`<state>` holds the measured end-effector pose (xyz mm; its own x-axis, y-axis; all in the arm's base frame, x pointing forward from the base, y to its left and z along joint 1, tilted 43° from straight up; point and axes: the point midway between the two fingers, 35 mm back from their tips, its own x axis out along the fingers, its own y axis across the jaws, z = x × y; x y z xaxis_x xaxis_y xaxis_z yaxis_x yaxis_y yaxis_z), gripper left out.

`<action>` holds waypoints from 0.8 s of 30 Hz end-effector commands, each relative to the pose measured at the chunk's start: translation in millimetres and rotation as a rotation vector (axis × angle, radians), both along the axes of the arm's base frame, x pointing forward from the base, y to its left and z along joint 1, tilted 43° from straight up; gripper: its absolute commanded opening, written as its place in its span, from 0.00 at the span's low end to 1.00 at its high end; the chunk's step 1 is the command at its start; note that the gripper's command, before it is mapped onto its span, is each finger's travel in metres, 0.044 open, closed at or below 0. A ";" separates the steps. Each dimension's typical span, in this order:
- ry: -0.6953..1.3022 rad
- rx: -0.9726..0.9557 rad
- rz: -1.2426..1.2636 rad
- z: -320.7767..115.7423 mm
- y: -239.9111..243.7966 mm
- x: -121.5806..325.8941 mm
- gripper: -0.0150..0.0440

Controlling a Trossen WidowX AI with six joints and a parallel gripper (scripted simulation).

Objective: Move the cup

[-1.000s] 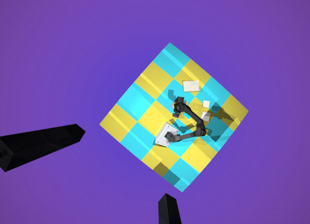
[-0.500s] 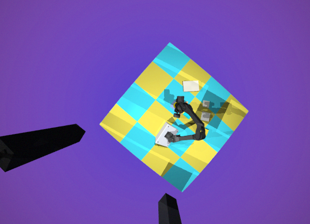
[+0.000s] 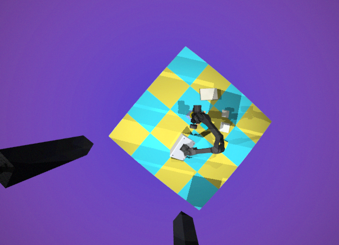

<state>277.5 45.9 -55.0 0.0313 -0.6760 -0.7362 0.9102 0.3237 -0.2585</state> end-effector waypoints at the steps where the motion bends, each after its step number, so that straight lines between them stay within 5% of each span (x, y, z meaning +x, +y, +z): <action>1: 0.000 0.000 0.002 -0.2 0.2 0.1 0.25; 24: -0.004 0.002 -0.002 30.3 -31.1 3.8 0.25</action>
